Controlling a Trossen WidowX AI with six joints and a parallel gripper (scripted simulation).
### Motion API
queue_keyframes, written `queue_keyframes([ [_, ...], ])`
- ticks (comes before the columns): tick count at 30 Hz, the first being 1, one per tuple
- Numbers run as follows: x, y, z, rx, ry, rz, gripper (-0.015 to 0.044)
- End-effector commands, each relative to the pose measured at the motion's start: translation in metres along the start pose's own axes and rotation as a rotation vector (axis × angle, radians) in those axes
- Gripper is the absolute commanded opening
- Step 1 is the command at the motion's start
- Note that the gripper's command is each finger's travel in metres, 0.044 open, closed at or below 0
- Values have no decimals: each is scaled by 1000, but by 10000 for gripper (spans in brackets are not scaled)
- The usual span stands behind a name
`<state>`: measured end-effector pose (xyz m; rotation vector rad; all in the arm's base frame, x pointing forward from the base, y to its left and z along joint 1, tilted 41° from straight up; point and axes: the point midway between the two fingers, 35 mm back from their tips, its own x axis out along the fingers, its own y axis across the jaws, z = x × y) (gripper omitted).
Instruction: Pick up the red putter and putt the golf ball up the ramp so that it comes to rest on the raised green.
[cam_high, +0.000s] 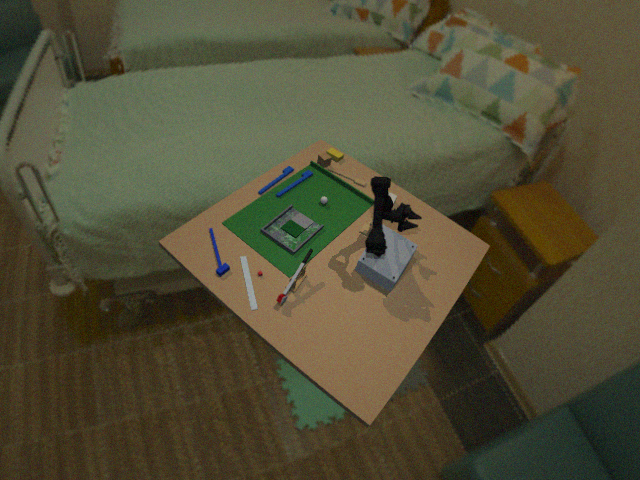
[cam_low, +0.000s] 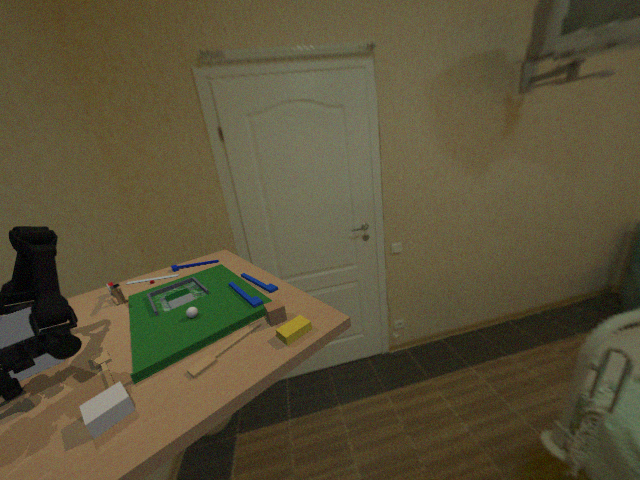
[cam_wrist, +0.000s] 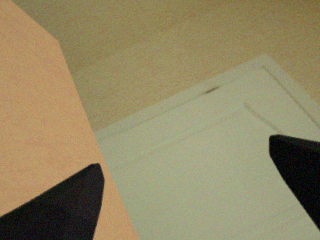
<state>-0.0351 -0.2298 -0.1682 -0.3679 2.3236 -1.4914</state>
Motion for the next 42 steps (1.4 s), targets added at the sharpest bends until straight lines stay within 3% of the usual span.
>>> queue_keyframes([
  [1, -1, 0, 1, -1, -1, 3, 426],
  [9, -53, -13, 36, -108, -130, 192, 440],
  [16, -140, -28, 58, -280, -355, 378, 440],
  [23, -229, -40, 48, -536, -611, 513, 440],
  [32, -346, -58, -16, -965, -1027, 625, 440],
  [42, -439, -89, -148, -1475, -1556, 668, 440],
])
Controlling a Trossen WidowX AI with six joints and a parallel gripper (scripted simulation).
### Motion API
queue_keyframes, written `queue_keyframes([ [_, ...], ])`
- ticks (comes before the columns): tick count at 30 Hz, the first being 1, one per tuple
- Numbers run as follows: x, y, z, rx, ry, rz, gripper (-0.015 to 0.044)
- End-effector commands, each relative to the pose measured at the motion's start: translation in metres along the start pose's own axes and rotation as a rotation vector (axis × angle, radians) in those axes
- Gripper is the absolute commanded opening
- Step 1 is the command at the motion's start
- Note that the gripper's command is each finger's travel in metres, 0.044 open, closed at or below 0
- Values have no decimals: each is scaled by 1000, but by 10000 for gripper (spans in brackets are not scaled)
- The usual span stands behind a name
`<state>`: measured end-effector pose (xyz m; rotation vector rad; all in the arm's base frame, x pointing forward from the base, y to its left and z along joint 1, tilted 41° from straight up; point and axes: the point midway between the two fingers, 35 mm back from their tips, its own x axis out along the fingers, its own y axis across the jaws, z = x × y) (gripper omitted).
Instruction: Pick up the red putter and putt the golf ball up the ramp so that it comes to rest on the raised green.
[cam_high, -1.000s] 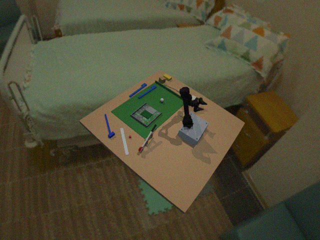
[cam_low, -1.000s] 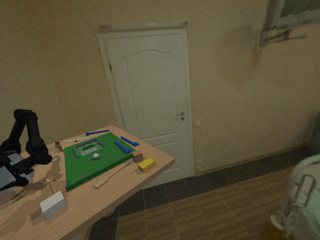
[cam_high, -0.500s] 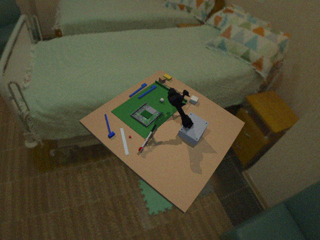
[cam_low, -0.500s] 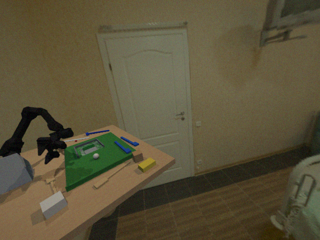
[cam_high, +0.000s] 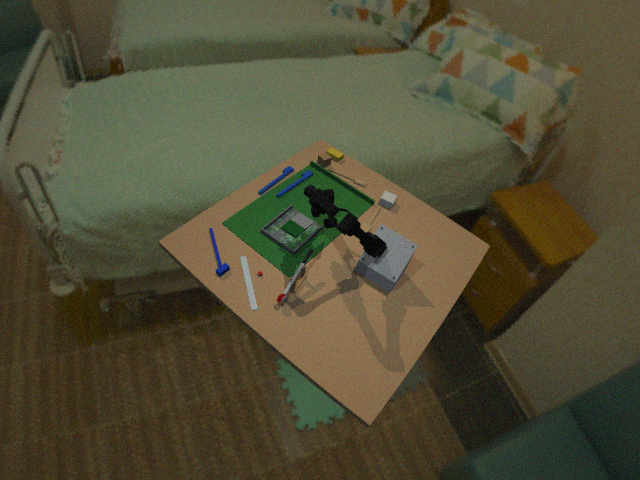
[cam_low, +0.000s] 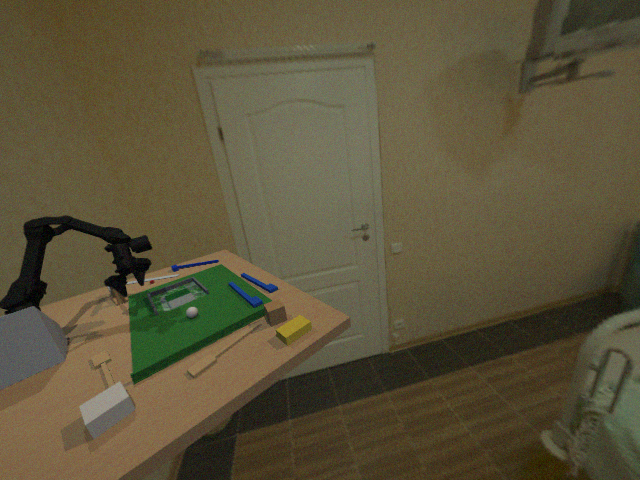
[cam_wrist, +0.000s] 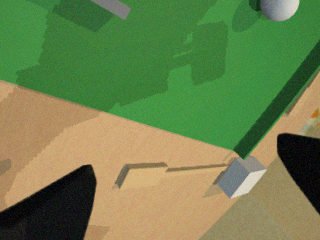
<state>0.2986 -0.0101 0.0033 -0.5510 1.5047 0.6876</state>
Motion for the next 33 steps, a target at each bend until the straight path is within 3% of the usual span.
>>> queue_keyframes([
  [1, -40, 42, 39, -248, -167, 45, 440],
  [13, -158, 196, 86, -974, -649, 186, 440],
  [33, -141, 211, 96, -984, -658, 188, 440],
])
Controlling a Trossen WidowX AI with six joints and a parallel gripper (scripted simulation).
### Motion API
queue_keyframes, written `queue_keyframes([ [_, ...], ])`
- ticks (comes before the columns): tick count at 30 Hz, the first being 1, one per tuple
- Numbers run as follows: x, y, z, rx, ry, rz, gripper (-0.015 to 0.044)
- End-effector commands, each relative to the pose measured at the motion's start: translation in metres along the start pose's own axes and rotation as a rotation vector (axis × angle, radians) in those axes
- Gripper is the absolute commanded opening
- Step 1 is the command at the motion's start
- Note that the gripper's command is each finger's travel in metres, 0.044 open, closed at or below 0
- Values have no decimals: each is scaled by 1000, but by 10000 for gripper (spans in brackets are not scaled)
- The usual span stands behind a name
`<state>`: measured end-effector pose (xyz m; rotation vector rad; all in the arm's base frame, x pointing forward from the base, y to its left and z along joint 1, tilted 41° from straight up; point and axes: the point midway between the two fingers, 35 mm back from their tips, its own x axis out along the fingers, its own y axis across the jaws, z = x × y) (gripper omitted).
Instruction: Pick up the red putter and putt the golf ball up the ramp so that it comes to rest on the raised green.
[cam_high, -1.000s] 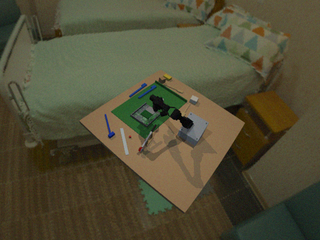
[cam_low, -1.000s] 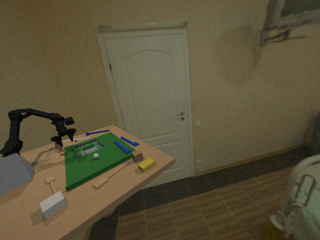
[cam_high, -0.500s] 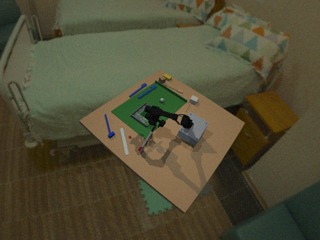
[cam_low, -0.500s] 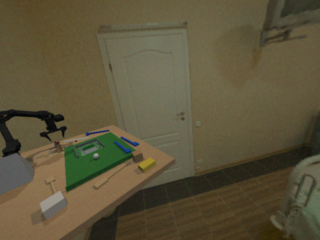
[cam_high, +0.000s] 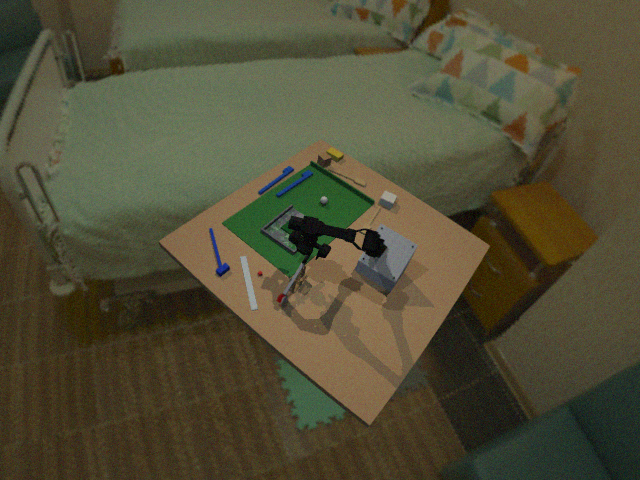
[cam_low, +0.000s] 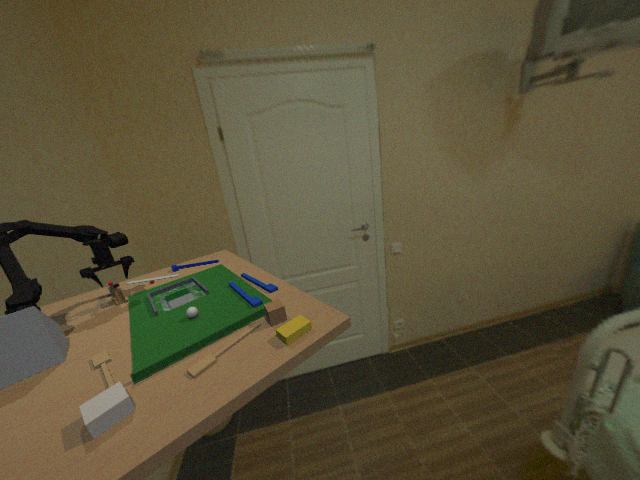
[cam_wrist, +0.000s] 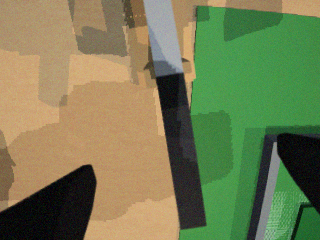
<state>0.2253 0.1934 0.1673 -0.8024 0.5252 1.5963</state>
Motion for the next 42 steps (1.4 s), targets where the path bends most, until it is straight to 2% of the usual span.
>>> queue_keyframes([
  [1, 7, 1, -1, 2, 2, 0, 440],
  [6, 26, 1, -1, 2, 1, 0, 440],
  [35, 50, 1, 0, 2, 0, 0, 440],
  [42, 47, 0, 2, -6, -6, -7, 256],
])
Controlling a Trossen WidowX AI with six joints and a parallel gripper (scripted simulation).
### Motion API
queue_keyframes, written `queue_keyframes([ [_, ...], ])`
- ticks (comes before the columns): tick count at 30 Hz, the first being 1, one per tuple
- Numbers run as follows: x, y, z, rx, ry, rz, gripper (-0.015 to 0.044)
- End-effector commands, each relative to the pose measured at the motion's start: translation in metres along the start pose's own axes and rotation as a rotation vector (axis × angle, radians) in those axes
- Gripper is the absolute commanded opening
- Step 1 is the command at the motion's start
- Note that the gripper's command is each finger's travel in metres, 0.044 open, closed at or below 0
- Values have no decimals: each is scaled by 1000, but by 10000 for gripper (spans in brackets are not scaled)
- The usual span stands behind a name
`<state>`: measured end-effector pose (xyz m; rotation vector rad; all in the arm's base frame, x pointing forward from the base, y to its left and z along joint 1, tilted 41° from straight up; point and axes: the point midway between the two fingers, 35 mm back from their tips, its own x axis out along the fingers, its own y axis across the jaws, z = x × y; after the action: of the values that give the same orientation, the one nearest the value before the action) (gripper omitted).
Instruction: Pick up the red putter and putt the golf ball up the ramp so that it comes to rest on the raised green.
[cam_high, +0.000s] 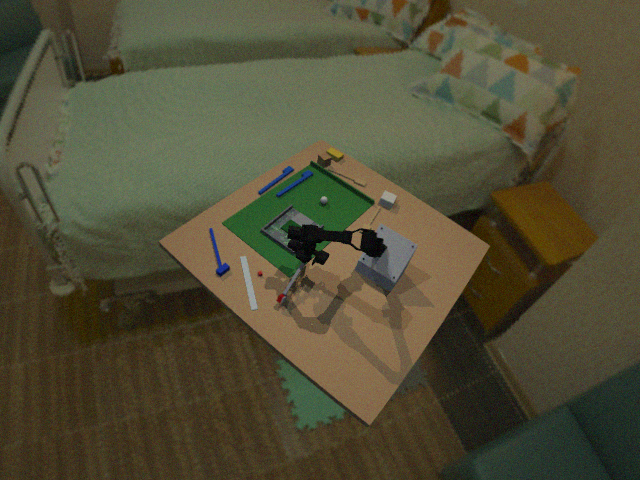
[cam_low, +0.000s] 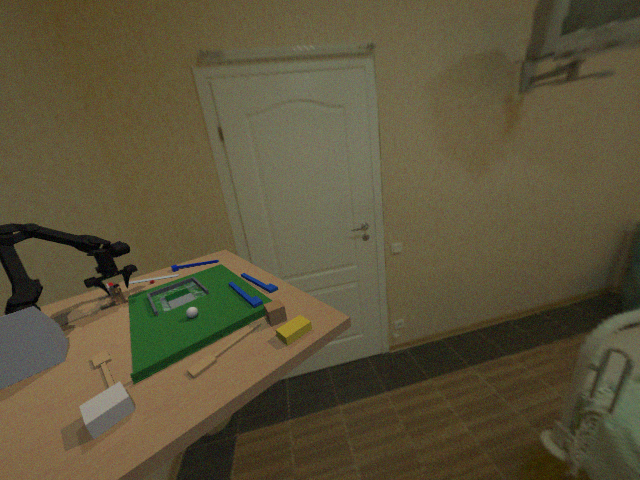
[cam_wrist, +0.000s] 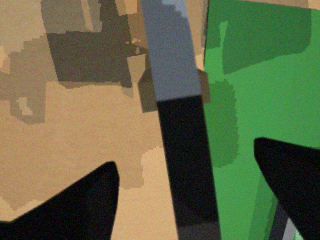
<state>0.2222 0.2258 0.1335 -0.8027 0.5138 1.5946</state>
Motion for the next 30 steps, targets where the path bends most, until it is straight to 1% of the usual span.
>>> queue_keyframes([
  [1, 0, 0, 0, 0, 0, -1, 230],
  [8, 0, 0, 0, 0, 0, -1, 46],
  [15, 0, 0, 0, 0, 0, -1, 0],
  [18, -6, -1, 0, -1, 2, 0, 0],
  [30, -77, -4, -1, -1, 9, 2, 0],
])
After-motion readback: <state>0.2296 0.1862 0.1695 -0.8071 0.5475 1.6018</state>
